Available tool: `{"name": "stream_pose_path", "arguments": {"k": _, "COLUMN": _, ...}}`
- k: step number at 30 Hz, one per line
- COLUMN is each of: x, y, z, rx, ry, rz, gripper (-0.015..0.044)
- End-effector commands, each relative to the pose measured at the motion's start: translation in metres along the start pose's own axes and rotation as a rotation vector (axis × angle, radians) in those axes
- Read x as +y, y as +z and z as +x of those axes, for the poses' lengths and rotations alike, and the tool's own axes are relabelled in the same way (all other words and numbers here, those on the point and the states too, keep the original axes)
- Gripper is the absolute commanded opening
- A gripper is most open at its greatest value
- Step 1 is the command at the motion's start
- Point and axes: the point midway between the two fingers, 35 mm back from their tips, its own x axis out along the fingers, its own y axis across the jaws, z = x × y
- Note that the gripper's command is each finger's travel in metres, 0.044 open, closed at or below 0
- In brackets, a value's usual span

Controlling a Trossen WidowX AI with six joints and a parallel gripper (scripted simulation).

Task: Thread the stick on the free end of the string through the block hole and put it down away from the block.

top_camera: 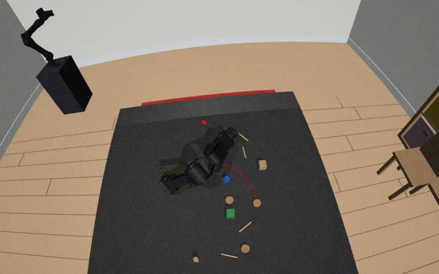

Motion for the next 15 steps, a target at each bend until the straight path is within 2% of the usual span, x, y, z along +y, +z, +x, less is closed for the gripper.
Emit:
{"name": "stream_pose_path", "arguments": {"k": 1, "x": -0.0001, "y": -0.0001, "z": -0.0002, "rx": 0.000, "ry": -0.001, "rz": 0.000, "gripper": 0.0000}}
{"name": "stream_pose_path", "arguments": {"k": 15, "x": -0.0008, "y": -0.0004, "z": -0.0072, "rx": 0.000, "ry": -0.001, "rz": 0.000, "gripper": 0.0000}}
